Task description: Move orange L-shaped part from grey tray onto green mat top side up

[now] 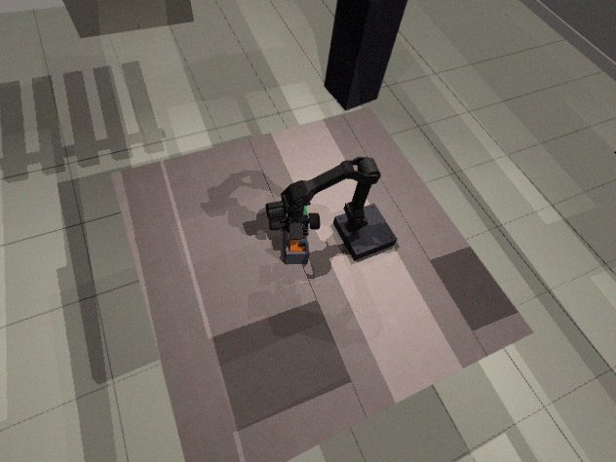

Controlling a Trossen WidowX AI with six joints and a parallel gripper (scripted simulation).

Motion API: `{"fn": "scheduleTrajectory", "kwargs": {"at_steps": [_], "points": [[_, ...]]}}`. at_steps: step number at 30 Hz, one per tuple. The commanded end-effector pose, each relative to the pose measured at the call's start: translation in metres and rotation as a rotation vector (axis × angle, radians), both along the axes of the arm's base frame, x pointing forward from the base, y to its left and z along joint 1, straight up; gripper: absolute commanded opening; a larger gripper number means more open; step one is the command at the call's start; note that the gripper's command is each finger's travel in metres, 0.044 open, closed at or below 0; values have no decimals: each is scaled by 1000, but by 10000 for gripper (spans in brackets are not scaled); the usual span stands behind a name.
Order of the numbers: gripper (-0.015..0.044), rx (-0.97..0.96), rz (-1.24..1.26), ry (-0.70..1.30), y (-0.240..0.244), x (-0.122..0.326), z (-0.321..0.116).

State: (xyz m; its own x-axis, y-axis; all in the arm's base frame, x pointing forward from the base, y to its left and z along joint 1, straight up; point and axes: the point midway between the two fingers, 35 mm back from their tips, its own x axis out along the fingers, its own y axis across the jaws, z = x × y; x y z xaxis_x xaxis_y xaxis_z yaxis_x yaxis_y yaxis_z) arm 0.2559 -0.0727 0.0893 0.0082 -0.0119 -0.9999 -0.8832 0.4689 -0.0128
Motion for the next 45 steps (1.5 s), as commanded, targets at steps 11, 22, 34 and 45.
{"fn": "scheduleTrajectory", "kwargs": {"at_steps": [11, 22, 34, 45], "points": [[0, 1, 4, -13, 1, 1, 26], [0, 1, 4, -13, 1, 1, 44], [0, 1, 4, -13, 1, 0, 54], [0, -1, 4, -12, -22, -13, 53]]}}
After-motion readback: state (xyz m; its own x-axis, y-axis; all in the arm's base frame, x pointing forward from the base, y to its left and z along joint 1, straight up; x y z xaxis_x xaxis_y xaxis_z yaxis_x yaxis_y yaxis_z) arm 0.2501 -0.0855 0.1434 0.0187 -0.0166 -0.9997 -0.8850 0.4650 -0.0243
